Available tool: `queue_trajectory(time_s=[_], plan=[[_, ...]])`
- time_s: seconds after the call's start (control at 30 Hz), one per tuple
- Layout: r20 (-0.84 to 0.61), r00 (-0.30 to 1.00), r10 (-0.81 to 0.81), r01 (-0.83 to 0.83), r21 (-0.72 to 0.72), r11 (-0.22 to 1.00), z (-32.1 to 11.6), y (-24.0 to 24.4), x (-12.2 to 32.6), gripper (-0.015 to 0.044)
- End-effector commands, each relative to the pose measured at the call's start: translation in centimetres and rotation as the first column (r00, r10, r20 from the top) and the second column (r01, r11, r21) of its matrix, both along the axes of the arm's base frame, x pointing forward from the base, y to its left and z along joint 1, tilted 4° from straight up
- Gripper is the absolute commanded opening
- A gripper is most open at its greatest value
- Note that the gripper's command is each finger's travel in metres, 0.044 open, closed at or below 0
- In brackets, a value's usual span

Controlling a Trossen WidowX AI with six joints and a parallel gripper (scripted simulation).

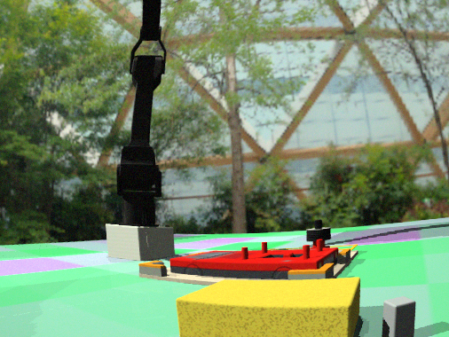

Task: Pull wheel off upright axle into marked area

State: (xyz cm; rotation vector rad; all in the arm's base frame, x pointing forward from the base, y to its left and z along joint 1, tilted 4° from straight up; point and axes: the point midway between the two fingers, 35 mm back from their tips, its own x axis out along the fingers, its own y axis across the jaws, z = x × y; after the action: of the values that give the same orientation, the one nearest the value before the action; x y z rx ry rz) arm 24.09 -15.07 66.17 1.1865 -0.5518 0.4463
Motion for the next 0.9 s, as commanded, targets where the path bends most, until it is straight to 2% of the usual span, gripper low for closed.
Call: queue_trajectory(time_s=[0.0, 0.1, 0.33, 0.87], plan=[[-0.001, 1.0, 0.001, -0.001, 0.002, 1.0, 0.0, 0.0, 0.0, 0.0374], [-0.016, 1.0, 0.01, -0.009, 0.024, 1.0, -0.5, -0.3, 0.7, 0.03], [-0.103, 0.993, 0.059, -0.044, 0.141, 0.989, -3.3, -1.4, 4.5, 0.03], [-0.397, 0.901, 0.174, 0.013, 0.425, 0.905, -14.5, -2.4, 14.0, 0.03]])
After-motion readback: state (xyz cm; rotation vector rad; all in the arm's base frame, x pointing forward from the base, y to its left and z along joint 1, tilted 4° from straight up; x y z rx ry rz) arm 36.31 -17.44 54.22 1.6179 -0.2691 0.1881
